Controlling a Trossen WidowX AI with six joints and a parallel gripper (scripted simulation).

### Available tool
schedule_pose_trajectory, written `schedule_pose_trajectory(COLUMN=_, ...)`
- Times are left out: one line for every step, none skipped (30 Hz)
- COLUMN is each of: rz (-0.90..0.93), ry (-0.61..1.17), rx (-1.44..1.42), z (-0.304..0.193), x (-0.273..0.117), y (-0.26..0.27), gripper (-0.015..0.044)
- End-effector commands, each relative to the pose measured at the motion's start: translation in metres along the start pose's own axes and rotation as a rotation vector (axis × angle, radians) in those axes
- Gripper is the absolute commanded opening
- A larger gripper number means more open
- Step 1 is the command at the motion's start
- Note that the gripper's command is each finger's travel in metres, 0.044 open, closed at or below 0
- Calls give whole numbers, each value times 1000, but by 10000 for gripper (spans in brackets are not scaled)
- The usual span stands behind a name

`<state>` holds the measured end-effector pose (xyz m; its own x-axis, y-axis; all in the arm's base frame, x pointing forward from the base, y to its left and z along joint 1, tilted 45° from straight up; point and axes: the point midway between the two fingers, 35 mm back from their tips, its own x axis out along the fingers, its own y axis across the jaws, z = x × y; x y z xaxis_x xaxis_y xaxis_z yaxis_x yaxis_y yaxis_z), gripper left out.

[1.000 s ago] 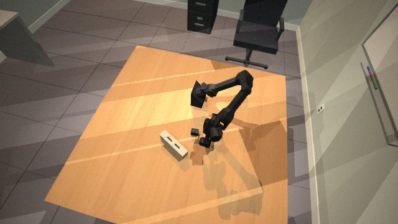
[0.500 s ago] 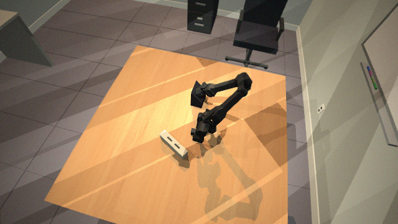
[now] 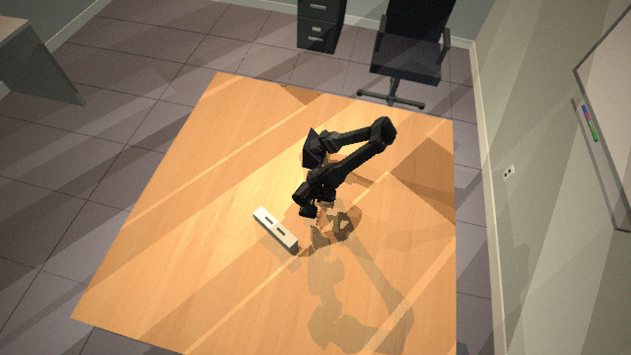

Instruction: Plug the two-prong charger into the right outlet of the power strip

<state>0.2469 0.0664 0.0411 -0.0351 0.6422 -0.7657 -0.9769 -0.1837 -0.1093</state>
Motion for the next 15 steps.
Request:
schedule_pose_trajectory(rz=4, ry=-13, rx=-5, z=0, x=2, y=2, gripper=440)
schedule_pose_trajectory(rz=4, ry=-13, rx=-5, z=0, x=3, y=2, gripper=440)
schedule_pose_trajectory(rz=4, ry=-13, rx=-5, z=0, x=4, y=2, gripper=440)
schedule_pose_trajectory(rz=4, ry=-14, rx=-5, z=0, x=6, y=2, gripper=440)
schedule_pose_trajectory(rz=4, ry=-14, rx=-5, z=1, x=8, y=2, gripper=440)
schedule_pose_trajectory(rz=4, ry=-14, rx=-5, z=1, x=10, y=2, gripper=440)
schedule_pose_trajectory(rz=4, ry=-14, rx=-5, z=1, x=12, y=2, gripper=440)
schedule_pose_trajectory(rz=4, ry=-14, rx=-5, z=1, x=13, y=2, gripper=440)
schedule_pose_trajectory(rz=4, ry=-14, rx=-5, z=1, x=14, y=2, gripper=440)
schedule_pose_trajectory(rz=4, ry=-14, rx=-5, z=1, x=15, y=2, gripper=440)
schedule_pose_trajectory(rz=4, ry=-14, rx=-5, z=1, x=15, y=1, gripper=440)
schedule_pose_trajectory(rz=4, ry=-14, rx=-5, z=1, x=16, y=1, gripper=440)
schedule_pose_trajectory(rz=4, ry=-14, rx=-5, z=1, x=17, y=1, gripper=440)
schedule_pose_trajectory(rz=4, ry=-14, rx=-5, z=1, x=18, y=1, gripper=440)
schedule_pose_trajectory(rz=4, ry=-13, rx=-5, z=1, x=20, y=1, gripper=440)
